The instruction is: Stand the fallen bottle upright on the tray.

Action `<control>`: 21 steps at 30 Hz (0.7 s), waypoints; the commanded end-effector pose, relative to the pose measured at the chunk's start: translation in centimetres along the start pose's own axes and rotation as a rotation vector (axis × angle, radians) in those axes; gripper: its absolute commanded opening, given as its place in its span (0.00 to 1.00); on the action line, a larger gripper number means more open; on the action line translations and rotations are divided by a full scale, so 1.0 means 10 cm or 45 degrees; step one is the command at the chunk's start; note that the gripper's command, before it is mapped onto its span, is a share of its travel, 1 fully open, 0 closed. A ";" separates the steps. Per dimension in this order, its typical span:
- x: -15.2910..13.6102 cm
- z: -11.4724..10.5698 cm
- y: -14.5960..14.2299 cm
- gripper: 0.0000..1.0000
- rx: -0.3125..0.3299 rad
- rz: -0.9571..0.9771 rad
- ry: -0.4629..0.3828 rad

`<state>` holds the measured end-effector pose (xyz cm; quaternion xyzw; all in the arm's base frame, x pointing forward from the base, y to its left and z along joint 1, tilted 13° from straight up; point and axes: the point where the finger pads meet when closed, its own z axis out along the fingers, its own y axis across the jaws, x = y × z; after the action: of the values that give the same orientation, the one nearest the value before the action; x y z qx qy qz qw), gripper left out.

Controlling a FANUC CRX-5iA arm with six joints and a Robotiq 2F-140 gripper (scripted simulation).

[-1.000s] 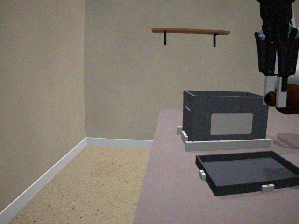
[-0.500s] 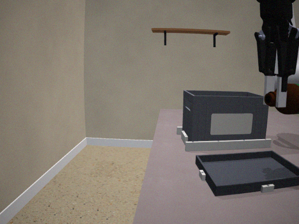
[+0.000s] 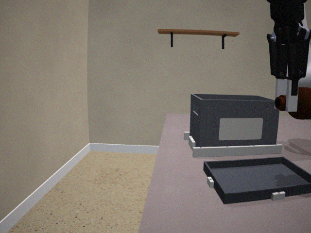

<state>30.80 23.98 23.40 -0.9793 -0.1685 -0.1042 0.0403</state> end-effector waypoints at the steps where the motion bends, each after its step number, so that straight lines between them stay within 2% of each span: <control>1: 0.00 0.00 0.00 0.00 -0.001 0.082 0.002; 8: 0.00 0.00 0.00 0.00 -0.001 0.162 0.002; 21: 0.00 0.00 0.00 0.00 -0.001 0.169 0.002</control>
<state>30.80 23.99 23.40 -0.9883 -0.1033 -0.1019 0.0467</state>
